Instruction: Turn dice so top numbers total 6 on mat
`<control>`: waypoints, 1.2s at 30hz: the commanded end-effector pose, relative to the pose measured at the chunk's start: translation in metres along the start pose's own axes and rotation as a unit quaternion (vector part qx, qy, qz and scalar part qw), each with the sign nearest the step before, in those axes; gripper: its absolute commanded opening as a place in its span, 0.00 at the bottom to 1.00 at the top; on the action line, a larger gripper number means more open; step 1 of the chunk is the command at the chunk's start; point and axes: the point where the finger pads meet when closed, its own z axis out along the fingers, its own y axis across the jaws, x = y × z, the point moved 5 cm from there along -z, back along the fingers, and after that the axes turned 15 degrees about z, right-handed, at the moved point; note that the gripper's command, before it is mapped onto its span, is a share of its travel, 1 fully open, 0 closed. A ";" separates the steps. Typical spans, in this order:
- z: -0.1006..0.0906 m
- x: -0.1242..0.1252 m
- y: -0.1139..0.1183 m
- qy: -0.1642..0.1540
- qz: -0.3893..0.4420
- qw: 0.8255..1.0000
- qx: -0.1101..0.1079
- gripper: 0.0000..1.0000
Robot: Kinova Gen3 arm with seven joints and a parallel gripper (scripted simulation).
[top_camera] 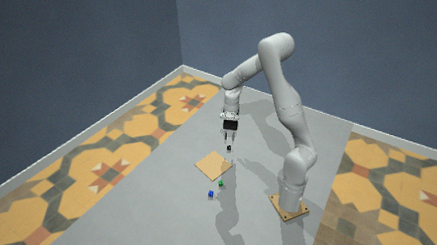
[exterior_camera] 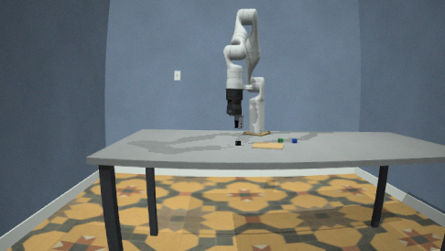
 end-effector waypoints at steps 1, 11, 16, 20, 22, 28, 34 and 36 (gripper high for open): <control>0.001 0.000 0.000 0.000 0.000 1.000 0.000 0.70; 0.007 0.000 0.000 0.000 0.000 1.000 0.000 0.70; 0.013 0.000 0.000 0.000 0.000 1.000 0.000 0.70; 0.020 0.000 0.000 0.000 0.000 1.000 0.000 0.70; 0.023 0.000 0.000 0.000 0.000 1.000 0.000 0.70; 0.029 0.000 0.000 0.000 0.000 1.000 0.000 0.70; 0.038 0.000 0.000 0.000 0.000 1.000 0.000 0.70; 0.041 0.000 0.000 0.000 0.000 1.000 0.000 0.70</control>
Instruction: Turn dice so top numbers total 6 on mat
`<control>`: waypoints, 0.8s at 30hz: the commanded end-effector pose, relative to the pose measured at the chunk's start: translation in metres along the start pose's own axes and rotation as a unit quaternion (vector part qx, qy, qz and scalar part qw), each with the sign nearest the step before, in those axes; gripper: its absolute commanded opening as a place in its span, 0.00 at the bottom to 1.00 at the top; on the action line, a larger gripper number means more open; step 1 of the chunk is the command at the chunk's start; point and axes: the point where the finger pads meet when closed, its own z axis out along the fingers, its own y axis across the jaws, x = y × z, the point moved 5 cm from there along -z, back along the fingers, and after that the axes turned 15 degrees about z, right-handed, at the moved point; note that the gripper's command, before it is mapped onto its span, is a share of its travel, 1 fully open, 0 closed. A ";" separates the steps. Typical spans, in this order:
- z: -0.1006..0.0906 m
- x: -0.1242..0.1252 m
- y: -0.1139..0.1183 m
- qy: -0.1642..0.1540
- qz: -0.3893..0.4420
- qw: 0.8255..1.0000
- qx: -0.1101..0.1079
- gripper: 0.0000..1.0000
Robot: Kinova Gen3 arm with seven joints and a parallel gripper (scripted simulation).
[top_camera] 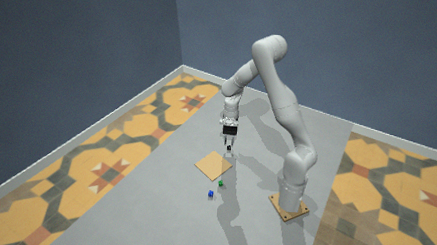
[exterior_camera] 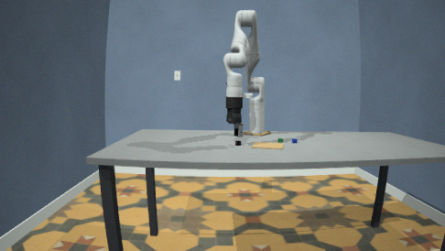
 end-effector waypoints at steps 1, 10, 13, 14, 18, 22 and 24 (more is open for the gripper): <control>0.005 0.000 -0.001 0.001 0.000 1.000 0.002 0.70; 0.011 0.000 -0.001 0.001 0.000 1.000 0.002 0.70; 0.012 0.000 -0.001 0.001 0.000 1.000 0.002 0.70; 0.013 0.000 -0.001 0.001 0.000 1.000 0.002 0.70; 0.013 0.000 -0.001 0.001 0.000 1.000 0.002 0.70; 0.013 0.000 -0.001 0.001 0.000 1.000 0.002 0.70; 0.013 0.000 -0.001 0.001 0.000 1.000 0.002 0.70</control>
